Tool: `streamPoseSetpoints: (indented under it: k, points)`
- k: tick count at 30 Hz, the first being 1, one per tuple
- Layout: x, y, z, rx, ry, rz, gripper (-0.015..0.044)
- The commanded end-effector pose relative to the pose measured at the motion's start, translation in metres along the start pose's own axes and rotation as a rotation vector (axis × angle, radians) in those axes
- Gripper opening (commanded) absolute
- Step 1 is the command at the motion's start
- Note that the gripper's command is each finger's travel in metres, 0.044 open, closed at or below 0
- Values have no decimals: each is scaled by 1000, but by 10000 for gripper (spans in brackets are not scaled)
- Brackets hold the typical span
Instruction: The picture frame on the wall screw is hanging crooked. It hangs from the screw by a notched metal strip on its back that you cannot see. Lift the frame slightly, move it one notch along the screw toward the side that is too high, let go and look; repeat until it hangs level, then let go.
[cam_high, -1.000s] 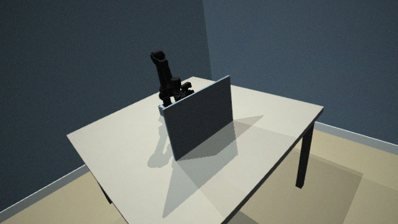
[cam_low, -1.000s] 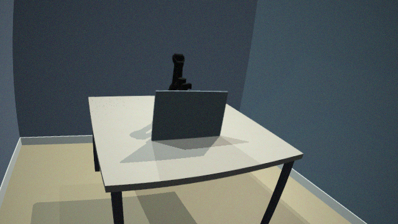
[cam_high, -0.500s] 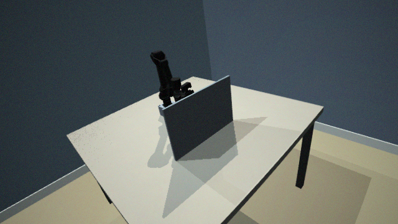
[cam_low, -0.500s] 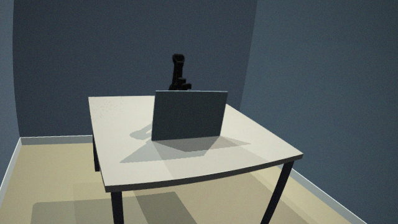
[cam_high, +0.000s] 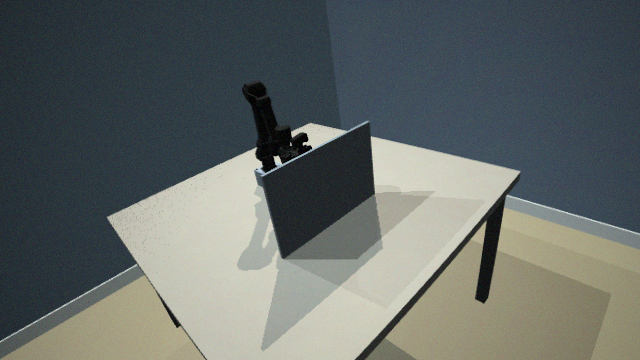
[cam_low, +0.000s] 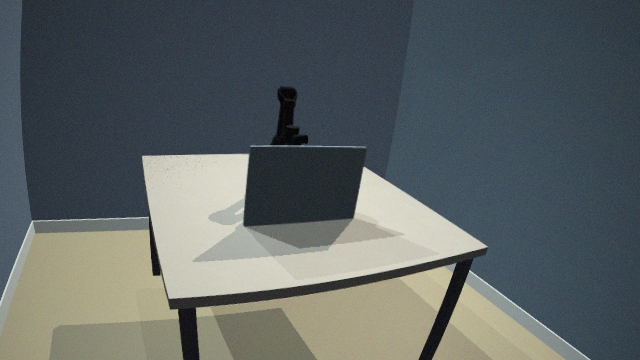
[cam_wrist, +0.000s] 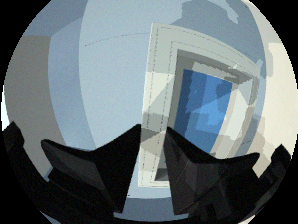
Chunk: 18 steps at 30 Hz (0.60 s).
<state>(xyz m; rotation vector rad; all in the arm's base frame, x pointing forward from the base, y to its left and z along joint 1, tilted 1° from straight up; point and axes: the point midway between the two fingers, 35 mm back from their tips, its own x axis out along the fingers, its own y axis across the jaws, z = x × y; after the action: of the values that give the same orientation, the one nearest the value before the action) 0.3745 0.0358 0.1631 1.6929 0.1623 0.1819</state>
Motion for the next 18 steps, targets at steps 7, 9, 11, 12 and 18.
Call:
streamPoseSetpoints:
  k: [7, 9, 11, 12, 18]
  points:
    - [0, -1, 0, -1, -3, 10, 0]
    - [0, -2, 0, -1, -3, 10, 0]
    - [0, -2, 0, -1, -3, 10, 0]
    - [0, -3, 0, -1, -3, 10, 0]
    - [0, -5, 0, -1, -3, 10, 0]
